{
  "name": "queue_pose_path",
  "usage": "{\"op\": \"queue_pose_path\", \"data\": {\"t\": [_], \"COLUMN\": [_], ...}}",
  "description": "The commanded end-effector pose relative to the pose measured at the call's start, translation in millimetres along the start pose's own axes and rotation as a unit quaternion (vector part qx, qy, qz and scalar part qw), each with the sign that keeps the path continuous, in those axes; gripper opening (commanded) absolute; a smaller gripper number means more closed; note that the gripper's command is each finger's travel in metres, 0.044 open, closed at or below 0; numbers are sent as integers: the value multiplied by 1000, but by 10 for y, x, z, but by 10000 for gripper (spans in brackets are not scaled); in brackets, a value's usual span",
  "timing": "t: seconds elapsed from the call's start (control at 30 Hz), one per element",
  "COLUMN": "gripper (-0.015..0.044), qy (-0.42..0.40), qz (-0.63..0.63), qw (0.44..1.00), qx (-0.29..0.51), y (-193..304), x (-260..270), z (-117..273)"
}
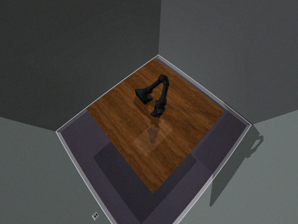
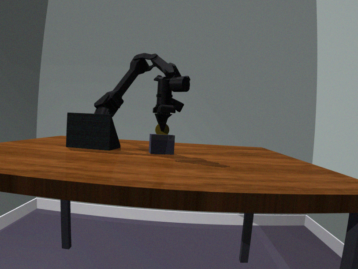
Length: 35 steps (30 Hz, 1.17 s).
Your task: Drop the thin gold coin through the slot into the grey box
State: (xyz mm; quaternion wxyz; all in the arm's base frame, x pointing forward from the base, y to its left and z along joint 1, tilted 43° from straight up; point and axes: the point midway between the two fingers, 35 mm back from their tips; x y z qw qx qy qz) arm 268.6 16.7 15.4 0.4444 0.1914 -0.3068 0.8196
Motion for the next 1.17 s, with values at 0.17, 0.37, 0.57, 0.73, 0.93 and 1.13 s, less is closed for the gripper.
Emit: {"op": "queue_pose_path", "data": {"t": [0.17, 0.37, 0.57, 0.73, 0.93, 1.13], "gripper": [161, 161, 318, 440, 440, 440], "qy": [0, 0, 0, -1, -5, -5], "qz": [0, 0, 0, -1, -5, -5], "qw": [1000, 1000, 1000, 1000, 1000, 1000], "qx": [0, 0, 0, 1, 0, 0], "y": [0, 0, 1, 5, 29, 29], "x": [-2, -2, -2, 0, 27, 27], "z": [2, 2, 173, 269, 582, 582]}}
Point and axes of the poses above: the point midway between the two fingers, 35 mm back from their tips, its own z axis back along the fingers, its own x axis across the jaws, y = z × x, and after that the axes turned 9 degrees about z, right-handed
